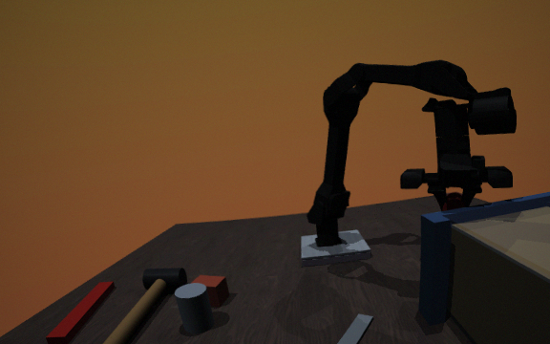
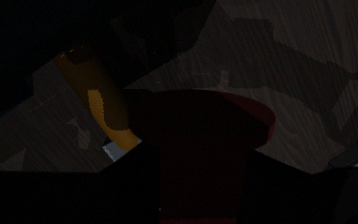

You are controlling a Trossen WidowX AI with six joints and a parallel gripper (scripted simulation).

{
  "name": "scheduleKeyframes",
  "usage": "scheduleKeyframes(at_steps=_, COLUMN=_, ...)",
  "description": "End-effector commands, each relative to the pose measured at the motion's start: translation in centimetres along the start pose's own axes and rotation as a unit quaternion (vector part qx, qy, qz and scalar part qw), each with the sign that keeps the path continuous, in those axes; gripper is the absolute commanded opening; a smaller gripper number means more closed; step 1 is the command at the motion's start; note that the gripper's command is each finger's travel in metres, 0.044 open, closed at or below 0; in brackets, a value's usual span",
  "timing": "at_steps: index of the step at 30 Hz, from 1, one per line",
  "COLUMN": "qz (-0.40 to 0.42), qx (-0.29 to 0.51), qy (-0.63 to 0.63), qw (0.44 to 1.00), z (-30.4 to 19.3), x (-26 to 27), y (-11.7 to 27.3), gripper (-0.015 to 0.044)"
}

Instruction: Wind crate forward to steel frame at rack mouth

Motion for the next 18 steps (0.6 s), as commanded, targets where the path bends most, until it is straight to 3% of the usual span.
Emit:
scheduleKeyframes(at_steps=1, qz=0.013, qx=-0.001, qy=0.002, qw=1.0, z=-0.2, x=1.2, y=0.1, gripper=0.0)
scheduleKeyframes(at_steps=12, qz=0.002, qx=-0.002, qy=0.0, qw=1.0, z=-0.1, x=1.6, y=0.1, gripper=0.0)
scheduleKeyframes(at_steps=18, qz=0.001, qx=-0.002, qy=0.0, qw=1.0, z=-0.2, x=1.7, y=0.1, gripper=0.0157)
Point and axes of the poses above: the point midway between the two fingers, 35 mm back from their tips, its own y axis back along the fingers, its own x axis across the jaws, z = x × y, the point moved 7 cm from there along y, back along the fingers, and after that the axes turned 9 degrees about y, right-handed, at the moved point
